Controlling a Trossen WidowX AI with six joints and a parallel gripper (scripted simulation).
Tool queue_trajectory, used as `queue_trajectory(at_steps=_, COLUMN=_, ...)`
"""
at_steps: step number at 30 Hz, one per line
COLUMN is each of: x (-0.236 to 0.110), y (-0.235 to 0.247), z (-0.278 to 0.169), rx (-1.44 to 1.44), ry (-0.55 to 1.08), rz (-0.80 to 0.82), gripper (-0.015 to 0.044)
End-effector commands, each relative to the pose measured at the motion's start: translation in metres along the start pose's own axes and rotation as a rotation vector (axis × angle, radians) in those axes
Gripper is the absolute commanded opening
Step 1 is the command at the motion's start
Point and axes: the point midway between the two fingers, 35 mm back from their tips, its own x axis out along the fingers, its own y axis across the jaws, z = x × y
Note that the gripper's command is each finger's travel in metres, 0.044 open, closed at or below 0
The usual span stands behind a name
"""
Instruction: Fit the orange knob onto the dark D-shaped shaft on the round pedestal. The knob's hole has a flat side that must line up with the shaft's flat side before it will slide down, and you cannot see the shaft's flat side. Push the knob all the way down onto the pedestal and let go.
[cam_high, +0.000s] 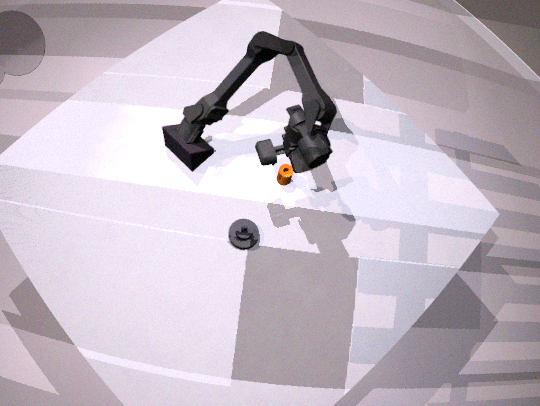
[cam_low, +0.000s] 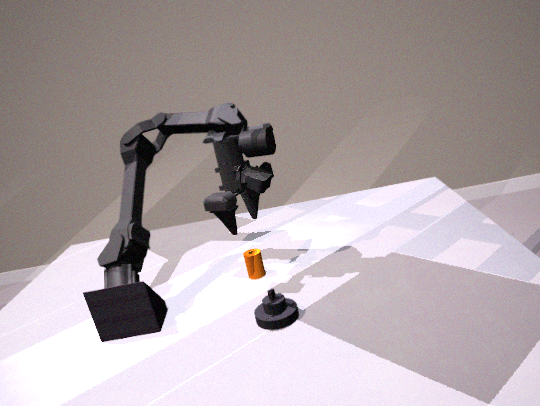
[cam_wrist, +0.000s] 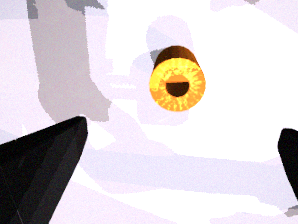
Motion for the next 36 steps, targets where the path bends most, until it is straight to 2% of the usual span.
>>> queue_trajectory(at_steps=1, x=0.000, y=0.000, z=0.001, rx=-0.340, ry=-0.002, rz=0.005, gripper=0.0440)
queue_trajectory(at_steps=10, x=0.000, y=0.000, z=0.001, rx=-0.340, ry=-0.002, rz=0.005, gripper=0.0440)
queue_trajectory(at_steps=15, x=0.033, y=0.000, z=0.001, rx=-0.344, ry=-0.002, rz=0.007, gripper=0.0440)
queue_trajectory(at_steps=36, x=0.066, y=0.001, z=0.002, rx=-0.344, ry=-0.003, rz=0.006, gripper=0.0440)
